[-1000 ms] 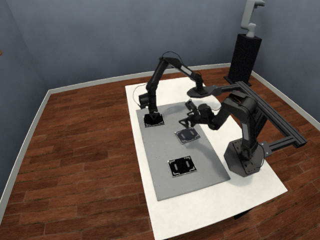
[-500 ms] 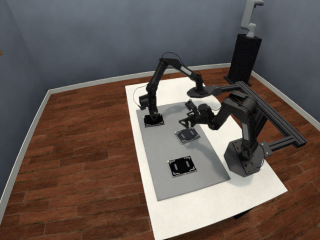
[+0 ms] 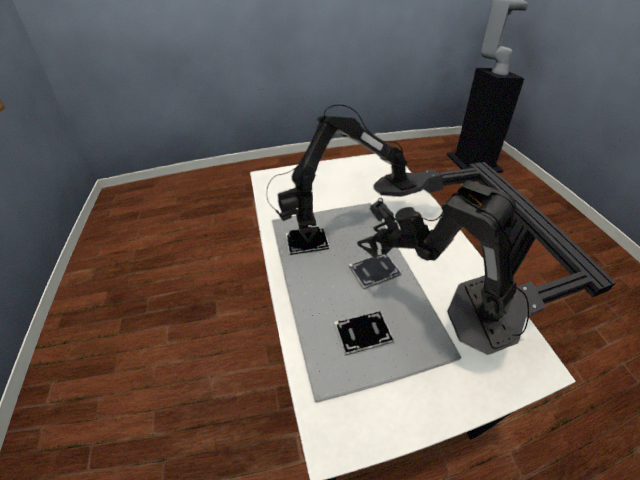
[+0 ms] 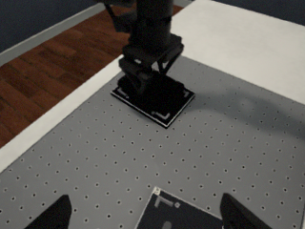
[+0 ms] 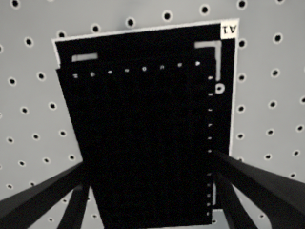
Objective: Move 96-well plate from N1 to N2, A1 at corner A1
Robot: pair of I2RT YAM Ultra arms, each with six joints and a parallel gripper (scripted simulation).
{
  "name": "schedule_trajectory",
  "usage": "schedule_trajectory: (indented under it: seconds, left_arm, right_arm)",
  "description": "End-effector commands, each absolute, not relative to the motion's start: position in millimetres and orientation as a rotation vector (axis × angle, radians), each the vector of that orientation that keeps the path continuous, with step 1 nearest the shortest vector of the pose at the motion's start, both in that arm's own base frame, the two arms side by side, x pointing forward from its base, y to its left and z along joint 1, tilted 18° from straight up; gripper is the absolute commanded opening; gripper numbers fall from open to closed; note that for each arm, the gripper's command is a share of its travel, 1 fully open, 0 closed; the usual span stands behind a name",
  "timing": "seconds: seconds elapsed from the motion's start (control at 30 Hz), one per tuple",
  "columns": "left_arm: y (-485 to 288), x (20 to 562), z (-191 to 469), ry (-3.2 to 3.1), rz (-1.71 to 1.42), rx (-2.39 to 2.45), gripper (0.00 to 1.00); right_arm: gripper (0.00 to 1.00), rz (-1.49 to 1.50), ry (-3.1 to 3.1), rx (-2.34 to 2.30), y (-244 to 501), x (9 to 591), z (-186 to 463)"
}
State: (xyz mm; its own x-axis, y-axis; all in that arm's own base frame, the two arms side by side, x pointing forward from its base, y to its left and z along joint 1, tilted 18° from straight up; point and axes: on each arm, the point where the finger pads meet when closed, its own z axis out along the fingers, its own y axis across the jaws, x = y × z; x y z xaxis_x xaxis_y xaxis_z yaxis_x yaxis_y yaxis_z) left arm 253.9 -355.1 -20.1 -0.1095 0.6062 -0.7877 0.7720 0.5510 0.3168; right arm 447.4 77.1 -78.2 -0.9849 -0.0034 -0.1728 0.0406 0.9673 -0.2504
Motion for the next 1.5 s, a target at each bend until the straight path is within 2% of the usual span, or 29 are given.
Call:
schedule_trajectory:
  seconds: [0.0,0.6,0.8,1.47]
  left_arm:
    - [-359.9,252.8,-14.5,1.79,-0.226,1.136,1.0]
    - [-359.9,252.8,-14.5,1.79,-0.226,1.136,1.0]
    - [-359.9,252.8,-14.5,1.79,-0.226,1.136,1.0]
    - [-359.9,252.8,-14.5,1.79,-0.226,1.136,1.0]
  right_arm:
    - [0.76,-0.373,2.936,0.028,72.7,449.8,-82.9]
    - [0.76,-0.384,2.995,0.059,67.8,449.2,-105.9]
    - [0.76,-0.378,2.992,0.055,74.5,456.3,-83.8]
    - [0.76,-0.379,2.961,0.057,74.1,461.7,-85.1]
